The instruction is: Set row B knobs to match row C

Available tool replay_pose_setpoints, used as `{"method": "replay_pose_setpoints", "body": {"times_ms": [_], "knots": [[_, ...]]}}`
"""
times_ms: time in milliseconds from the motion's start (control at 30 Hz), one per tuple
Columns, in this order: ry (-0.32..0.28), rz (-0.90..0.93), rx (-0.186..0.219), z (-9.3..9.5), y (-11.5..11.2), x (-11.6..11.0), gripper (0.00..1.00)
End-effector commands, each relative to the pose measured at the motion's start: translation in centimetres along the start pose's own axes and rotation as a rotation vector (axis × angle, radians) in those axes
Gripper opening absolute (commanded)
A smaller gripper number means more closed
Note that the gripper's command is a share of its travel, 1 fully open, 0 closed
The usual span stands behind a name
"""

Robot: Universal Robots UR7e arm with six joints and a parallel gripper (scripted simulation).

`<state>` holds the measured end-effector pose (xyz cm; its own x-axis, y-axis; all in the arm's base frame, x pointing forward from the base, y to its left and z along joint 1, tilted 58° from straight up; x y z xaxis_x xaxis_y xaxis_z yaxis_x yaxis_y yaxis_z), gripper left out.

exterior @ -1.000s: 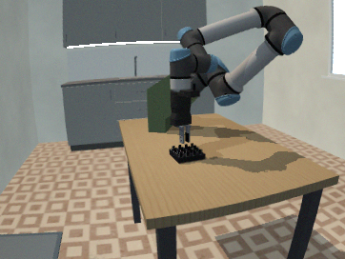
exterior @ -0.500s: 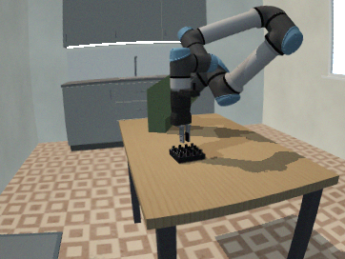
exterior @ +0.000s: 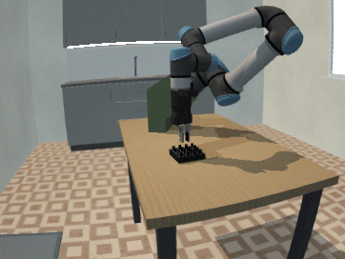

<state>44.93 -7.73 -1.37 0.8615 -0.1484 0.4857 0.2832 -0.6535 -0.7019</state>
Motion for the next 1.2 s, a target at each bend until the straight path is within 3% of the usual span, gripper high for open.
{"method": "replay_pose_setpoints", "body": {"times_ms": [0,1167], "knots": [[0.000,0.083,-0.003,-0.1,0.1,0.0,0.46],[0.001,0.999,-0.003,-1.3,0.4,-1.1,0.46]]}}
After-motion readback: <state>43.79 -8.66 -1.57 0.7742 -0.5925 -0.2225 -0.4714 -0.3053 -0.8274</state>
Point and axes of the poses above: the point where the finger pads meet when closed, its own z axis out along the fingers, its own y axis across the jaws, x = y × z, the point moved 1 cm from there along -z, back along the fingers, and after that the axes turned 3 degrees about z, right-handed, at the moved point
